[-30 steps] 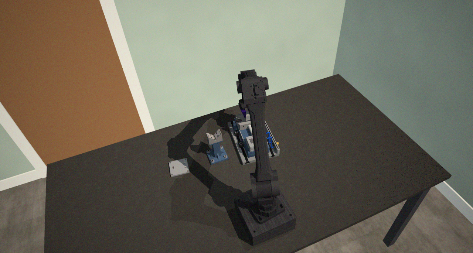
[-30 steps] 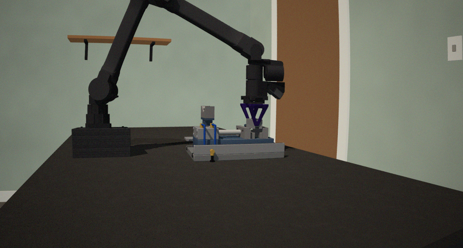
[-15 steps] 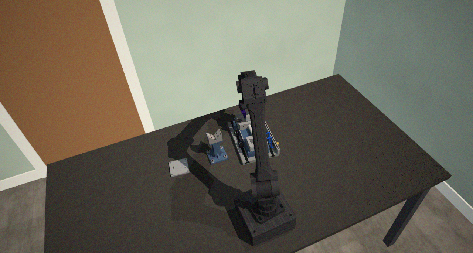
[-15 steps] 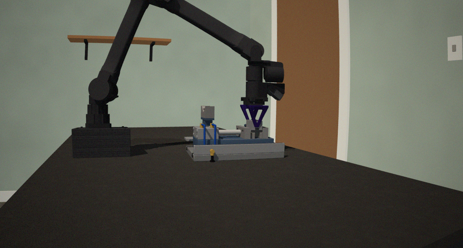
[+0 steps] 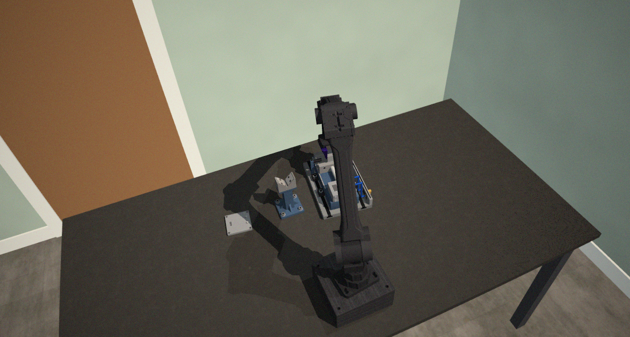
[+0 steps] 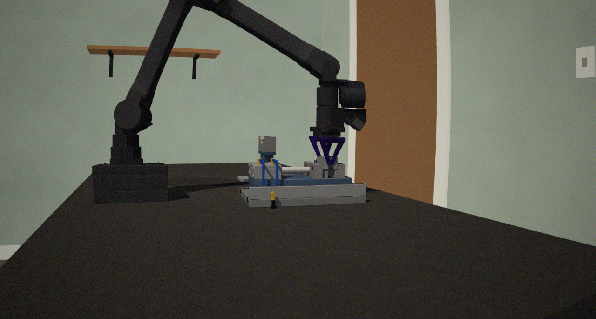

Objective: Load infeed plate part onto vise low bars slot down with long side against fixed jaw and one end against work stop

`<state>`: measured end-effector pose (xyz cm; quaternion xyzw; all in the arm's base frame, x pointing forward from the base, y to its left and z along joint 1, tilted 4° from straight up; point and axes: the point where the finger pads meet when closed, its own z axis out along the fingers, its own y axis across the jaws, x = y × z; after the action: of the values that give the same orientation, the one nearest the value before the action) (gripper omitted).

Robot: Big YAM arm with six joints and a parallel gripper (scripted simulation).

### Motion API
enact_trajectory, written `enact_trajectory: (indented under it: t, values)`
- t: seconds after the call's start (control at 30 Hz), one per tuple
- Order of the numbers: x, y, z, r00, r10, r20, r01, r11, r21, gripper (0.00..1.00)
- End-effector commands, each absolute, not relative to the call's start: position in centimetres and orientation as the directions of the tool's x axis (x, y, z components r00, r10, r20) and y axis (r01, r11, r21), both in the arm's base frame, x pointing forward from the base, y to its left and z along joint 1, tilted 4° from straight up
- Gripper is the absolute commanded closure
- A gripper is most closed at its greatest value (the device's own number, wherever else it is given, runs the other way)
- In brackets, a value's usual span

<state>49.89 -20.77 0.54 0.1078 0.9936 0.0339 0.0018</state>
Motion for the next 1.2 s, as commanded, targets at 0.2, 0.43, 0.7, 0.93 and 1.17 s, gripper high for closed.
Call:
enact_trajectory:
  t: [0.2,0.43,0.7,0.93,1.17]
  values:
    - [51.5,-20.7,1.0,-0.977,0.211,-0.029,0.209,0.976,0.061,1.00]
    - [51.0,-20.5,0.3,-0.977,0.211,-0.013,0.210,0.976,0.064,1.00]
    - [51.0,-20.5,0.3,-0.977,0.211,-0.012,0.210,0.976,0.064,1.00]
    - [50.9,-20.5,0.2,-0.977,0.211,-0.010,0.210,0.976,0.065,1.00]
    - [50.9,-20.5,0.2,-0.977,0.211,-0.010,0.210,0.976,0.065,1.00]
